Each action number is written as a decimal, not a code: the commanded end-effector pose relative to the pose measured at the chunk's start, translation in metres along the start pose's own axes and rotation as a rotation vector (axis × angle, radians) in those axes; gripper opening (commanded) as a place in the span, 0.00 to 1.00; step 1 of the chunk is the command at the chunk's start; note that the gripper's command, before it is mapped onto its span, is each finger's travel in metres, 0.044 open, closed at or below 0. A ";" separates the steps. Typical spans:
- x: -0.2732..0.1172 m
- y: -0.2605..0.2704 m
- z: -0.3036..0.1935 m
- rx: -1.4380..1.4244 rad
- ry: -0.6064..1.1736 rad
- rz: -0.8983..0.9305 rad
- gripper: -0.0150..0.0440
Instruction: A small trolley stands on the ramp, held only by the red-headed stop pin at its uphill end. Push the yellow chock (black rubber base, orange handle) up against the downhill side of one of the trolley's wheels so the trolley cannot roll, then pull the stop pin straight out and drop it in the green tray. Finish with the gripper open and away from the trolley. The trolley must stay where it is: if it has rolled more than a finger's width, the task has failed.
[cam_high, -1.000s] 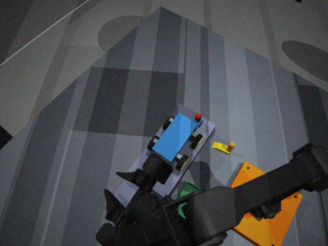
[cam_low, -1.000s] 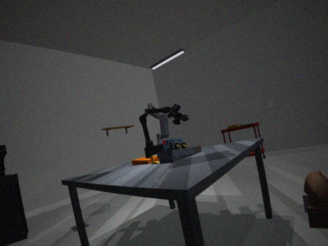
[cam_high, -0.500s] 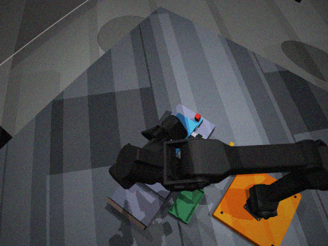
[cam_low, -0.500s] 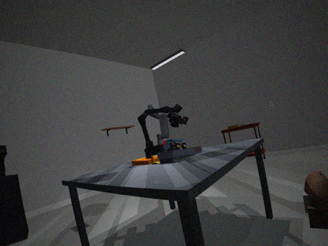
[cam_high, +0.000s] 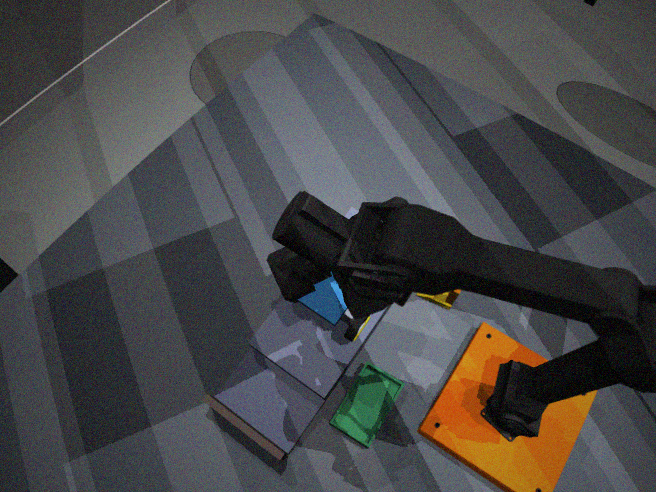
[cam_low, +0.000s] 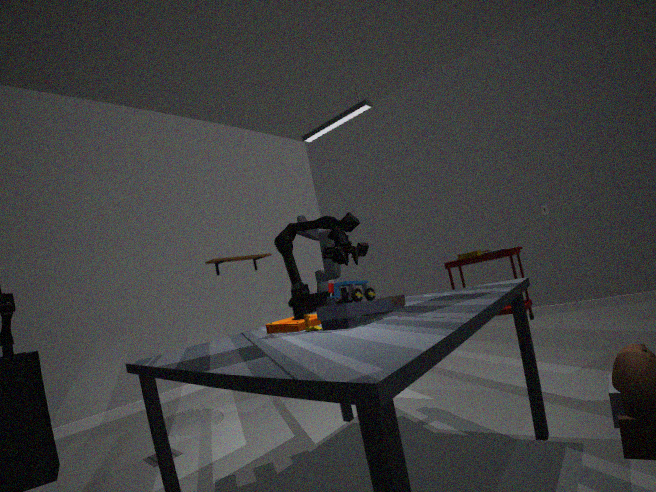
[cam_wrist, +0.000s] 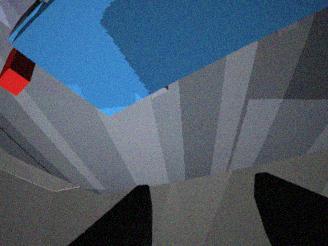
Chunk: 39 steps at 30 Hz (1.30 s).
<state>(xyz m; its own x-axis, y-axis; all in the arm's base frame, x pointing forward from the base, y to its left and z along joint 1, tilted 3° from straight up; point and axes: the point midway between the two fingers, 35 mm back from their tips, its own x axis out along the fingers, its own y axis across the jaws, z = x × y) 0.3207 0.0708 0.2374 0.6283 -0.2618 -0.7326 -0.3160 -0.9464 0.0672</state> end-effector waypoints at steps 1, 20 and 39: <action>0.011 0.026 0.005 0.077 -0.064 0.036 0.58; 0.039 0.130 0.042 0.484 -0.308 0.163 0.58; 0.037 0.192 0.131 0.898 -0.682 0.223 0.58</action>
<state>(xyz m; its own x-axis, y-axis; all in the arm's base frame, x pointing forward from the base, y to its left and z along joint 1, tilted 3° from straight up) 0.1984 -0.0955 0.1390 0.0809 -0.0333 -0.9962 -0.9190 -0.3893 -0.0616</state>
